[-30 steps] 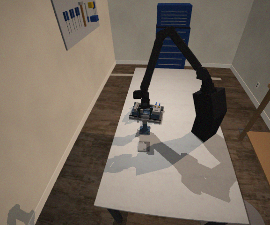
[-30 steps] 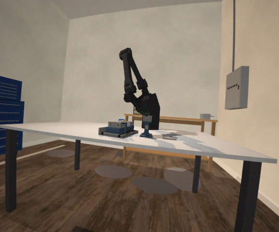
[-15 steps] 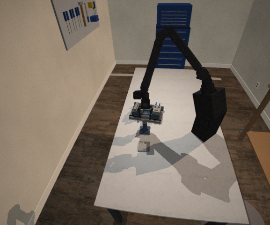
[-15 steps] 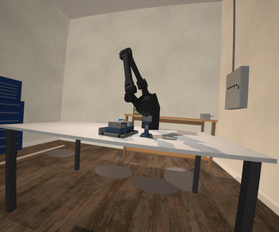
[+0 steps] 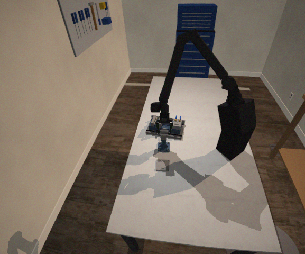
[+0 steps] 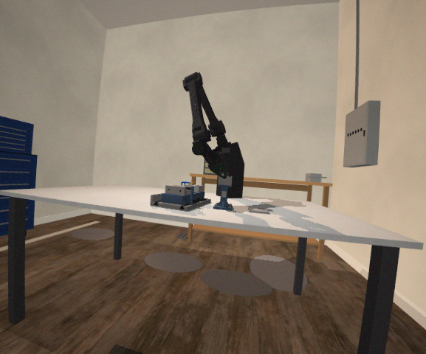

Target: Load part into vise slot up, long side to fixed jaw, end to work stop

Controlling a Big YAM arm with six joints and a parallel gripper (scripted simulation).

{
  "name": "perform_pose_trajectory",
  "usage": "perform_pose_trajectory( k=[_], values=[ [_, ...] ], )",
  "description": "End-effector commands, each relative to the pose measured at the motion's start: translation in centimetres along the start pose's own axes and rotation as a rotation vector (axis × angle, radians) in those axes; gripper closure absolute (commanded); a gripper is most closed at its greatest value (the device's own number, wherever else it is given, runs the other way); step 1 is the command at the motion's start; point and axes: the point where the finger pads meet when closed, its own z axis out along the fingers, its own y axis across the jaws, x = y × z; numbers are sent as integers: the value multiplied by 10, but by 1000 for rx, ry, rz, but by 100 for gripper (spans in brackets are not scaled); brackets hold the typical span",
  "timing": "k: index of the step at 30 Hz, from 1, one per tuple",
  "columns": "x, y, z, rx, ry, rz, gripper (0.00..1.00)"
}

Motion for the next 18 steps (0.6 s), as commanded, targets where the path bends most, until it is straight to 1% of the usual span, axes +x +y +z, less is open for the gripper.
perform_pose_trajectory(
  k=[1, 12, 14, 15, 16, 18],
  values=[
    [-10, -12, -9, 34, 17, -12, 19],
    [-9, -12, -10, 36, 88, -10, 19],
    [-9, -12, -10, 36, 88, -10, 19],
    [-4, -16, -13, 46, 99, -2, 19],
    [-9, -14, -10, 39, 103, -10, 19],
    [-10, -12, -9, 36, 117, -10, 19]
  ],
)
